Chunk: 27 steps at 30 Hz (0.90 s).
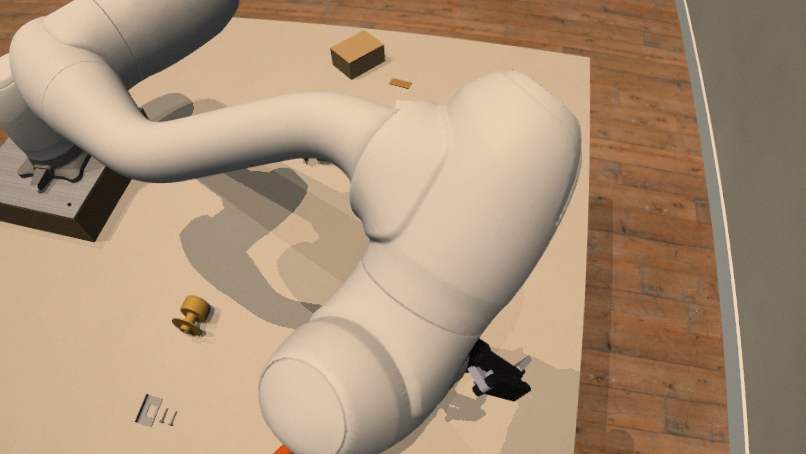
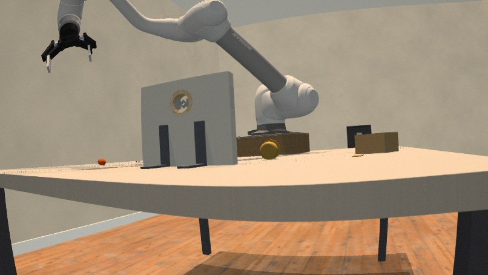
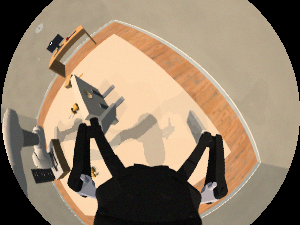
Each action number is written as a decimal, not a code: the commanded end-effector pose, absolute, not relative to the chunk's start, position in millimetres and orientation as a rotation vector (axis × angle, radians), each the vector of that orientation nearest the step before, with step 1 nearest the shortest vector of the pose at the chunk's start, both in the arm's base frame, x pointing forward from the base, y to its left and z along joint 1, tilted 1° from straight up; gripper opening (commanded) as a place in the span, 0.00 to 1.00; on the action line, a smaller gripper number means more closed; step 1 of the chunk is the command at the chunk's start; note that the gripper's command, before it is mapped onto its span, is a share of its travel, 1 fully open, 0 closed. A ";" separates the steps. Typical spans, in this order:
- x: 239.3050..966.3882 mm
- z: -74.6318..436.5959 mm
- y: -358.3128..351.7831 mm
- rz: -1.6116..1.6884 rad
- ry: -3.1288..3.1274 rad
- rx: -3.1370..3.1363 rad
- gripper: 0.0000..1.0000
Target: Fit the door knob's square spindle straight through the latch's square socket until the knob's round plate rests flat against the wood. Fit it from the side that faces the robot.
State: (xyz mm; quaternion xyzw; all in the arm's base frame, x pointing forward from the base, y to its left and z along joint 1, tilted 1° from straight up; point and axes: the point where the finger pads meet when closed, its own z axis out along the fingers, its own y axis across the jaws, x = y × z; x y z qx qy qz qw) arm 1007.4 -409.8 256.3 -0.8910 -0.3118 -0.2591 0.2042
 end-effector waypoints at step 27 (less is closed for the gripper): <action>725.8 321.6 -39.4 -0.008 -0.059 -3.095 1.00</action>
